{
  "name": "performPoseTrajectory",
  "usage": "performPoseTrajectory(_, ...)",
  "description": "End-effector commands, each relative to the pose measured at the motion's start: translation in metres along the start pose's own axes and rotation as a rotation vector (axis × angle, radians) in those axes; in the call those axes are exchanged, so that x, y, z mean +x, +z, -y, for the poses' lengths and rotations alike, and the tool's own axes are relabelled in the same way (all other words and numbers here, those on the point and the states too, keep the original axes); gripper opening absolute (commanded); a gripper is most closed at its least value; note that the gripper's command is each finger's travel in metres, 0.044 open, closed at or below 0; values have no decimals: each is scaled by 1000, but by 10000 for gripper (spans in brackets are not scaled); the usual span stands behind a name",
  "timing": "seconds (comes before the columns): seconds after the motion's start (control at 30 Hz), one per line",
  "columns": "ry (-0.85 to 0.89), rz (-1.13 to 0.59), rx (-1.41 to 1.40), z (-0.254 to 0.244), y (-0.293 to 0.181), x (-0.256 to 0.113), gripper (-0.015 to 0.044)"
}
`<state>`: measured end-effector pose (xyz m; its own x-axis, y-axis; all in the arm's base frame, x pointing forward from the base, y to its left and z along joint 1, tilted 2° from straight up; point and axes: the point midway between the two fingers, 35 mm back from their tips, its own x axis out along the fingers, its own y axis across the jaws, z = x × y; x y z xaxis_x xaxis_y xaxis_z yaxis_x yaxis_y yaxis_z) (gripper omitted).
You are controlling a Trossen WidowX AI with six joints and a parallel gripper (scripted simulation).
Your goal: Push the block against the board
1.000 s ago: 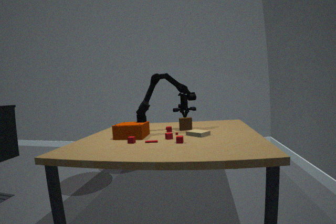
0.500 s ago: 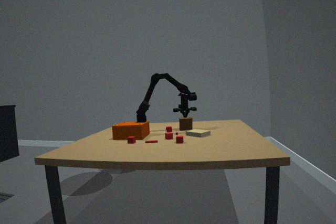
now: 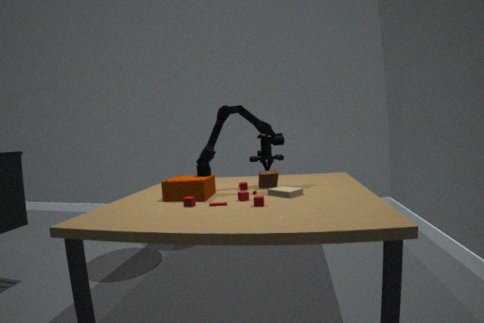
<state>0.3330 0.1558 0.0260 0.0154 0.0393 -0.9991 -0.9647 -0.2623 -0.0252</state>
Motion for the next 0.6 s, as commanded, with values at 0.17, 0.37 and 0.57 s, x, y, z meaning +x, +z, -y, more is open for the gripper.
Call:
performPoseTrajectory(0.17,-3,-3,-5,0,-3,0,0)
performPoseTrajectory(0.37,-4,-2,-5,1,7,0,0)
performPoseTrajectory(0.57,-4,-1,-5,1,16,0,0)
